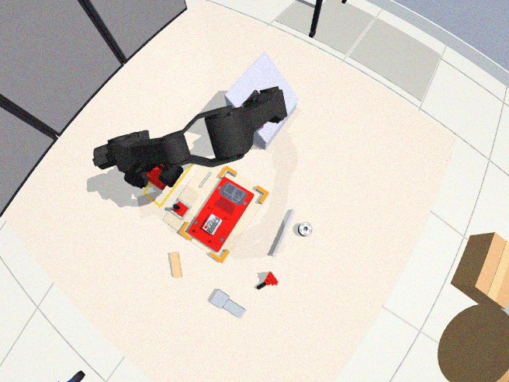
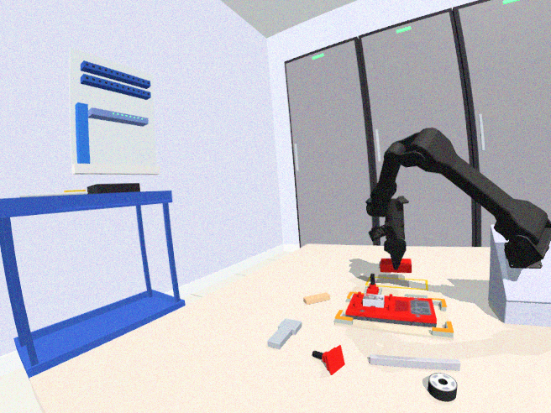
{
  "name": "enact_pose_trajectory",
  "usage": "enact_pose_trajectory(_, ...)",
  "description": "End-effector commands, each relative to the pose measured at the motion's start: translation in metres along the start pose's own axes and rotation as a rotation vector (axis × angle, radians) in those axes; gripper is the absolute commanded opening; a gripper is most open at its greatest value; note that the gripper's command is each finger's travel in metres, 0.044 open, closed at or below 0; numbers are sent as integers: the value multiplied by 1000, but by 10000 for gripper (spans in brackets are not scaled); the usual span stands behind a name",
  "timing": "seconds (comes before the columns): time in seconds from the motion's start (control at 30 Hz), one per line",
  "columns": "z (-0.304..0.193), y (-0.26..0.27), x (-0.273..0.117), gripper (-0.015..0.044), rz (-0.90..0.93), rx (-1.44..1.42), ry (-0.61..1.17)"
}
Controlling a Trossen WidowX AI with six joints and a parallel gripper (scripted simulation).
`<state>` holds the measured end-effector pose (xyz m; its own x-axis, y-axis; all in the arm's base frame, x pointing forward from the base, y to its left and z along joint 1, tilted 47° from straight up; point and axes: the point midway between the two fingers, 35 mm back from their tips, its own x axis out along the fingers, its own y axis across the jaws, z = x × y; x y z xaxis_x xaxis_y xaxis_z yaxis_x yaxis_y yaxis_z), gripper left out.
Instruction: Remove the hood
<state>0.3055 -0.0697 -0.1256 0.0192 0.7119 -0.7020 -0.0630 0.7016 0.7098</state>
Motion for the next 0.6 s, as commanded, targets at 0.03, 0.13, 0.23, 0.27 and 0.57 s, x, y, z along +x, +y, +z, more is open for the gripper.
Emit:
enact_pose_trajectory(0.03, 0, 0, 3, 0, 3, 4, -2)
enact_pose_trajectory(0.13, 0, 0, 5, 0, 3, 4, -2)
enact_pose_trajectory(0.23, -1, 0, 7, 0, 3, 4, -2)
enact_pose_trajectory(0.27, -1, 1, 8, 0, 3, 4, -2)
enact_pose_trajectory(0.57, -1, 1, 14, 0, 4, 4, -2)
